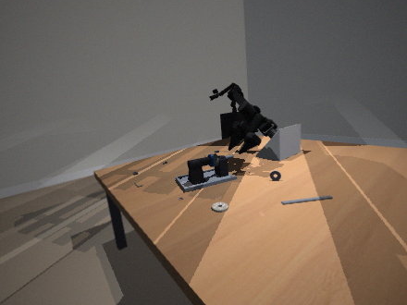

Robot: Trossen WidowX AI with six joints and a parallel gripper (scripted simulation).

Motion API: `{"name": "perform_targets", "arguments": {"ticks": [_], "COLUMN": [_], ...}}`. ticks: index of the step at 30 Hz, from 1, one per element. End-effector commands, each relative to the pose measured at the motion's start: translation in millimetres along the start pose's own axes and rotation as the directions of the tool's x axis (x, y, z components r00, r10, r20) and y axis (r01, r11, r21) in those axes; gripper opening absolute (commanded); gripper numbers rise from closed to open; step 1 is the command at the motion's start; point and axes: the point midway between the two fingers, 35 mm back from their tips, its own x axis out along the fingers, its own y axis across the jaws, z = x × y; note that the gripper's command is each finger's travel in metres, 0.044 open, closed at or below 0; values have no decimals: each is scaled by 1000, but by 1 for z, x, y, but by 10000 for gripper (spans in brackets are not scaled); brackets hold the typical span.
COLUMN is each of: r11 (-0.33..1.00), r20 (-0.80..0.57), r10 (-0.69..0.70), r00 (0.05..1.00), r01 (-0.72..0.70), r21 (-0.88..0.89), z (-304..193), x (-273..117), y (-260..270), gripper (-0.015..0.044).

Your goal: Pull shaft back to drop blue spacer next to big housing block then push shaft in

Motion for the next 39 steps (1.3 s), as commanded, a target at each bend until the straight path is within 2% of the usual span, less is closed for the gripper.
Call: {"name": "perform_targets", "arguments": {"ticks": [1,39], "r11": [1000,1000], "r20": [-2,0], "r10": [-4,-6], "r00": [1000,1000], "r01": [4,6], "r21": [-6,-7], "z": [-2,-3], "x": [0,42], "y": [-1,-3], "gripper": [440,440]}}
